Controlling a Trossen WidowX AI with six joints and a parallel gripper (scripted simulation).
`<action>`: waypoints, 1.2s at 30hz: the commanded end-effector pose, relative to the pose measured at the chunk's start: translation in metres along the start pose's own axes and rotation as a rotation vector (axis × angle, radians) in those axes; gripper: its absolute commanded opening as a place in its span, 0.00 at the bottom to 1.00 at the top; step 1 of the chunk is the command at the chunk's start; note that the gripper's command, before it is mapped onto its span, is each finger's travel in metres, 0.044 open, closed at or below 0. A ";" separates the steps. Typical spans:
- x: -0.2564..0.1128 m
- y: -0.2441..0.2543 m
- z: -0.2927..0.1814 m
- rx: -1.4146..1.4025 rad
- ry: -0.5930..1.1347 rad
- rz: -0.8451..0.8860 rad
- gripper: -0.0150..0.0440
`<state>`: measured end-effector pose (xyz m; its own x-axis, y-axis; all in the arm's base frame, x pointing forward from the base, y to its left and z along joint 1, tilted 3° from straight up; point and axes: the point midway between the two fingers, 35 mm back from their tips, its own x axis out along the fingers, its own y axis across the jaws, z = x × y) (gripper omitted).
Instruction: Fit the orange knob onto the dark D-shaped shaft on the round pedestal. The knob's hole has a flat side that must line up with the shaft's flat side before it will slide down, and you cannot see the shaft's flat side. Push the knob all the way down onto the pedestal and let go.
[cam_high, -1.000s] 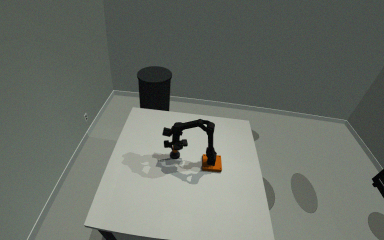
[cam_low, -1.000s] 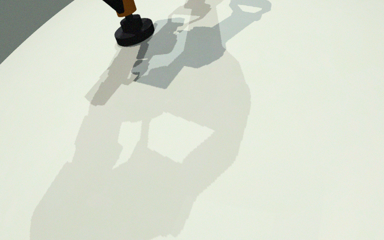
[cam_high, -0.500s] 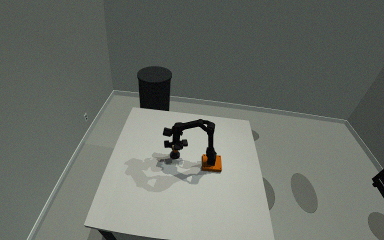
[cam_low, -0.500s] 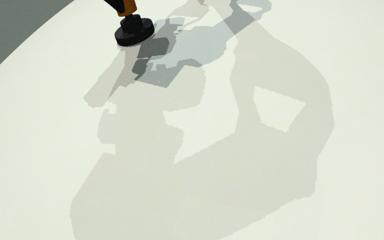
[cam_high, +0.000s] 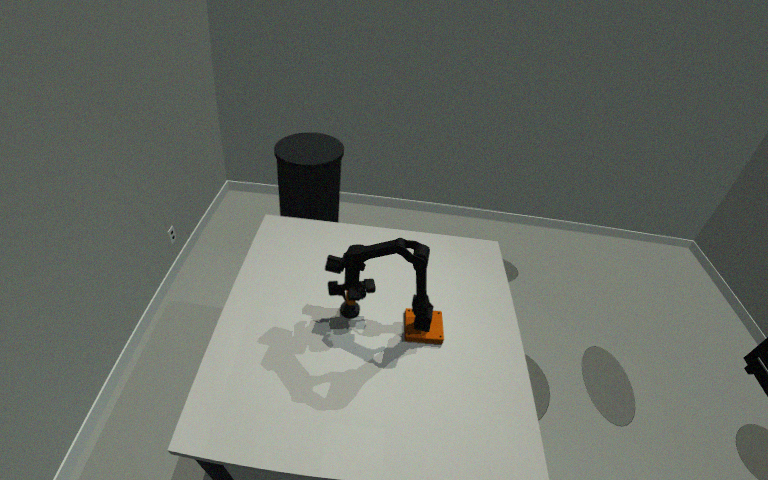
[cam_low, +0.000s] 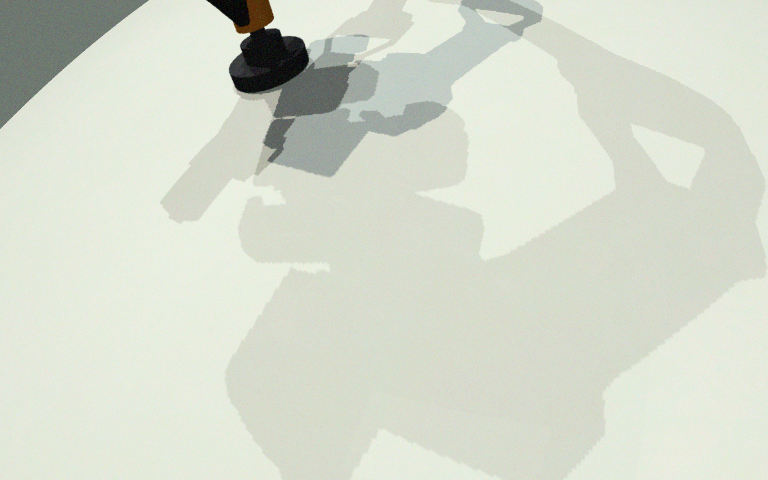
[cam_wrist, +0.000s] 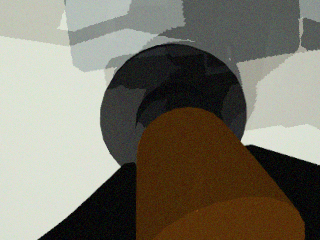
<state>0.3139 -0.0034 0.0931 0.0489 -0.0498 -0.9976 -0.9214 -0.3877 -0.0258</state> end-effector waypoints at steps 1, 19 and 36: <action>-0.004 -0.003 -0.001 -0.028 0.003 -0.008 0.25; -0.002 -0.005 -0.002 -0.211 0.004 -0.008 0.25; -0.003 0.001 0.000 -0.211 0.003 -0.007 0.25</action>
<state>0.3159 -0.0032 0.0938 0.0524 -0.0497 -0.9974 -0.8218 -0.5697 -0.0148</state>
